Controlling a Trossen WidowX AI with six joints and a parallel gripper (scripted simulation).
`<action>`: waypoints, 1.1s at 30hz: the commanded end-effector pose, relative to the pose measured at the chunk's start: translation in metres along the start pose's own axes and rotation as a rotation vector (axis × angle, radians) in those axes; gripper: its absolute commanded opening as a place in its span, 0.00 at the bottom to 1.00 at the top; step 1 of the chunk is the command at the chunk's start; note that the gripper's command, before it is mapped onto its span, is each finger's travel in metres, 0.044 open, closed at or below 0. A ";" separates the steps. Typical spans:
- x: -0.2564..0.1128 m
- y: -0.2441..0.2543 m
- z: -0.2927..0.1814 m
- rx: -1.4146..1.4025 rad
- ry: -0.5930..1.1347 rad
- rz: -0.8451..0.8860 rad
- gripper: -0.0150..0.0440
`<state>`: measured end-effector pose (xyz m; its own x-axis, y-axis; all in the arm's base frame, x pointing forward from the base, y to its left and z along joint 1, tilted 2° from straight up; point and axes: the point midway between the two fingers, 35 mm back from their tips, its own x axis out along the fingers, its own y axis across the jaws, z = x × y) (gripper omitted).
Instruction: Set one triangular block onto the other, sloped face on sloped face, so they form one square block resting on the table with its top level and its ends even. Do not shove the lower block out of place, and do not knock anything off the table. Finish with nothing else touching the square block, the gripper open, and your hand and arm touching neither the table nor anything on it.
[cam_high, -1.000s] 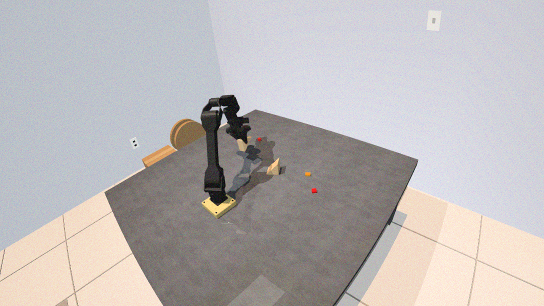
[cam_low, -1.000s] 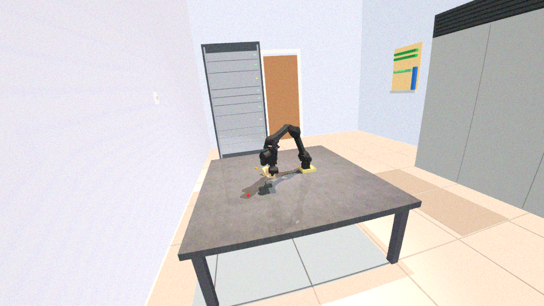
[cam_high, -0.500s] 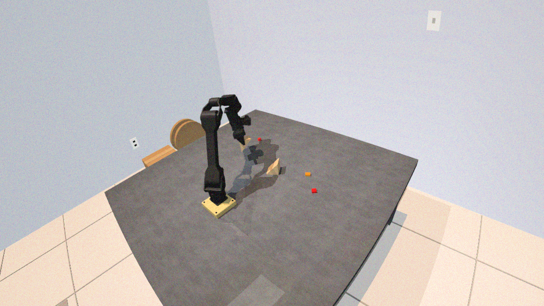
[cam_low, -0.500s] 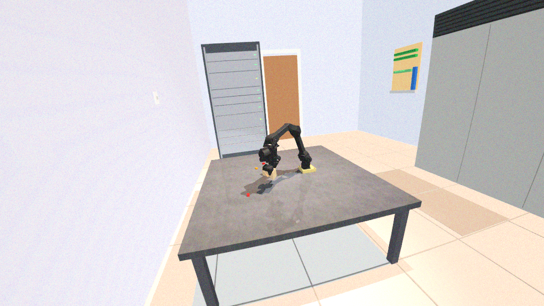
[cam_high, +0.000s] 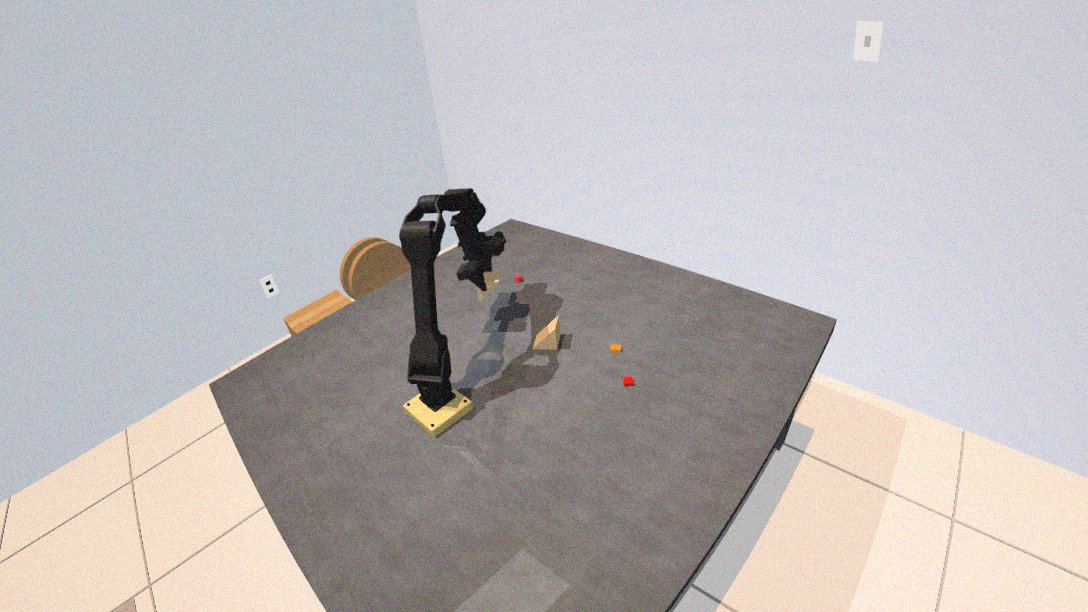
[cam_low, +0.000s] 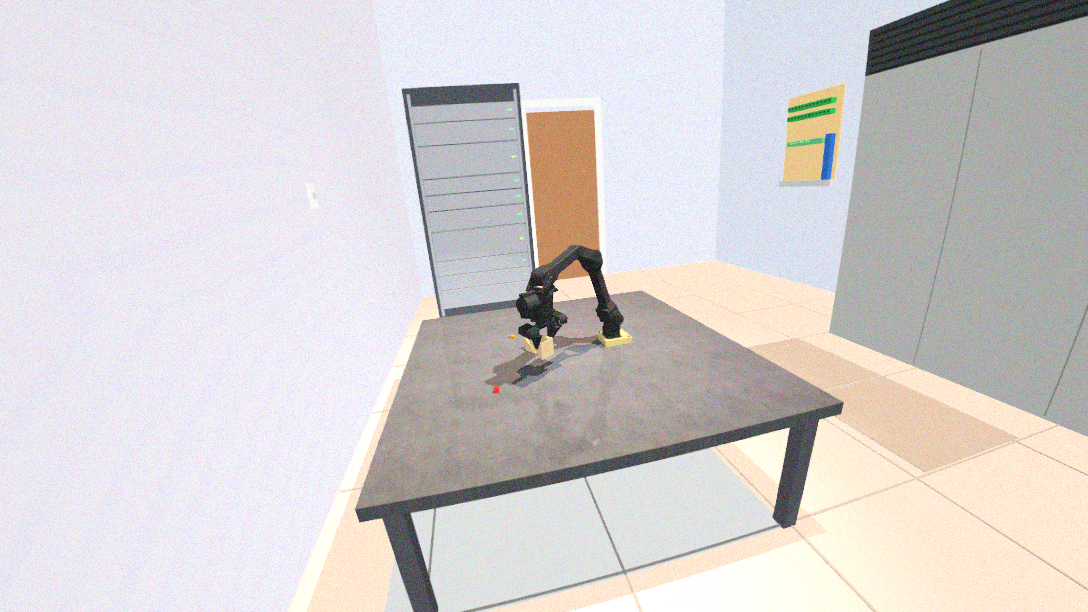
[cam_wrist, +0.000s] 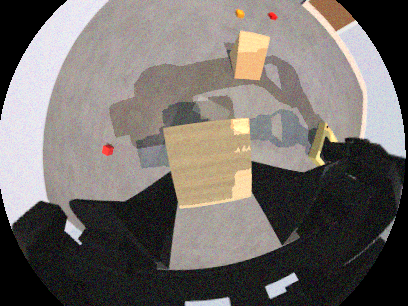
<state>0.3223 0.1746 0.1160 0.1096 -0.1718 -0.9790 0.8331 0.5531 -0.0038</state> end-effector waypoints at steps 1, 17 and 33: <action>-0.003 0.000 0.000 0.026 0.005 0.012 0.25; -0.019 -0.041 0.056 0.026 0.003 0.008 0.25; -0.033 -0.097 0.107 0.025 -0.005 0.003 0.25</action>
<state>0.3020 0.0528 0.1638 0.1105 -0.1753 -0.9783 0.8487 0.5289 0.0011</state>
